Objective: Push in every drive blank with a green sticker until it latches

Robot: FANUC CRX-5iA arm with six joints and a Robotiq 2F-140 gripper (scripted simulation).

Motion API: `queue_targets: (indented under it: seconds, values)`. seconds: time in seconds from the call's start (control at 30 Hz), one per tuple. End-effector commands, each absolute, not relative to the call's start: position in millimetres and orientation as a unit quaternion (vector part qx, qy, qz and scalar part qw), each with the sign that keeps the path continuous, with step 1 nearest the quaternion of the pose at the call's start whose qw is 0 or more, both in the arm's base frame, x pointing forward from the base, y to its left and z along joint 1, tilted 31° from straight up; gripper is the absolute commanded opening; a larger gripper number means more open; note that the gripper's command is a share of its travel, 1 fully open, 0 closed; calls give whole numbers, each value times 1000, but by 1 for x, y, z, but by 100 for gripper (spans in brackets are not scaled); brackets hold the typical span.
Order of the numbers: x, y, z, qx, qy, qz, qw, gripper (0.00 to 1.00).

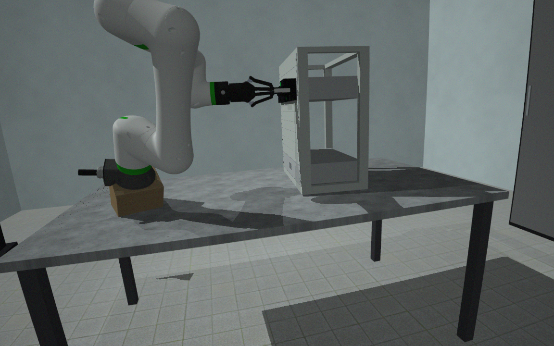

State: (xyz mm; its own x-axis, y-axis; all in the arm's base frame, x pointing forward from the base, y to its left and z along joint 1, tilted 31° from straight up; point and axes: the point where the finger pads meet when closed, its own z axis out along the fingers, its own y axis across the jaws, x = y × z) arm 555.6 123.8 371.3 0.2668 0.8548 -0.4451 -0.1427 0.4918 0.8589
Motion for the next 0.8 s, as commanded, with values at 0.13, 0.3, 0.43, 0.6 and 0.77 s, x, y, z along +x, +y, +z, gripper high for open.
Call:
queue_targets:
  seconds: [0.13, 0.3, 0.43, 0.6, 0.77]
  values:
    - [558, 123, 372, 361, 493, 352, 709, 0]
    - [558, 123, 372, 361, 493, 352, 709, 0]
    - [558, 123, 372, 361, 493, 352, 709, 0]
    - [559, 123, 372, 361, 493, 352, 709, 0]
    - [559, 123, 372, 361, 493, 352, 709, 0]
